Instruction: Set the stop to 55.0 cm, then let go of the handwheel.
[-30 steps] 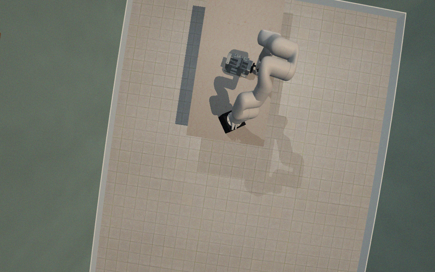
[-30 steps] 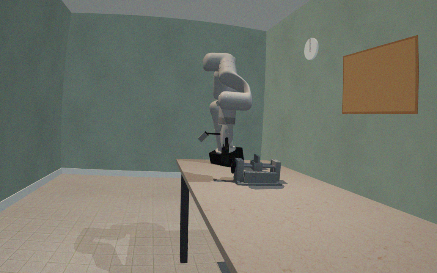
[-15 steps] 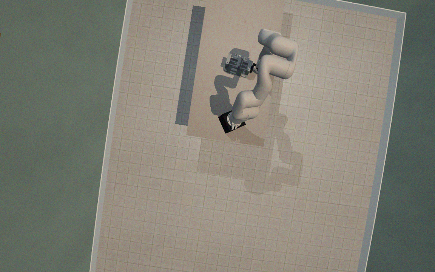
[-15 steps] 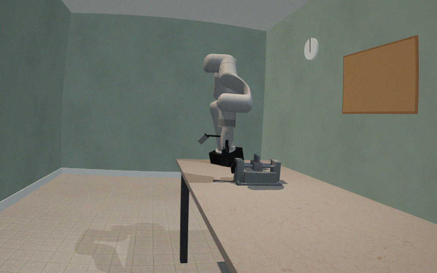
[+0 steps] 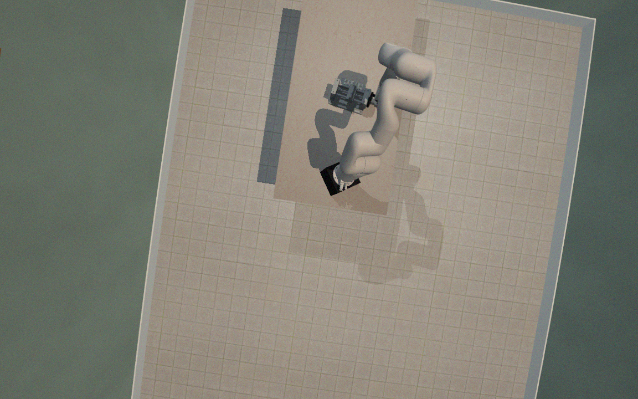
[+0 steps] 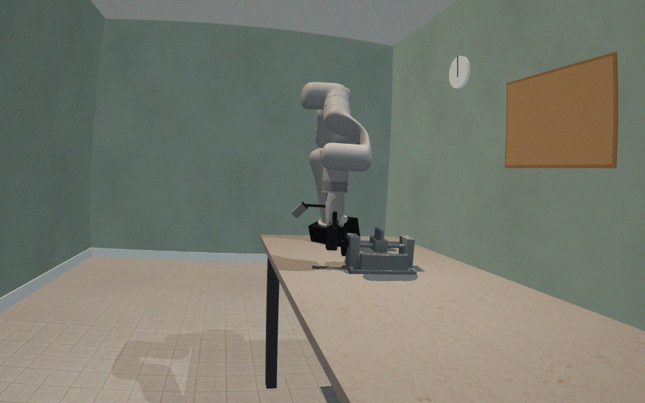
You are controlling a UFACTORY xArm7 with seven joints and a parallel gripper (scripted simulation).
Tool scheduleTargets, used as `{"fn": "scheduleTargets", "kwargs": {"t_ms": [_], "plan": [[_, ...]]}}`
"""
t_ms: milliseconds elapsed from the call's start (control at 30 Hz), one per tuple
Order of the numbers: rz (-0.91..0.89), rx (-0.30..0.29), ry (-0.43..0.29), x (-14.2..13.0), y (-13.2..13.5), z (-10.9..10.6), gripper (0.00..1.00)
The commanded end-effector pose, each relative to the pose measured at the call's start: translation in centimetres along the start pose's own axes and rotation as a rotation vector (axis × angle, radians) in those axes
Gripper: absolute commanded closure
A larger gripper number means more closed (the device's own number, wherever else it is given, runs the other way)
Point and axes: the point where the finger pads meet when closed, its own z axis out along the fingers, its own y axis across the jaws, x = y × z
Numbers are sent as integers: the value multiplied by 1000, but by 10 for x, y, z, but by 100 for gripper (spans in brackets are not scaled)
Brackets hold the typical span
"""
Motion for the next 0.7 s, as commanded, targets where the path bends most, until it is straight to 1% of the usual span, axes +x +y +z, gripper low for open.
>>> {"fn": "scheduleTargets", "kwargs": {"t_ms": [0, 333, 667], "plan": [[0, -1, -1, 0, 0, 3, 94], [0, -1, -1, 0, 2, 13, 94], [0, -1, -1, 0, 4, 17, 94]]}}
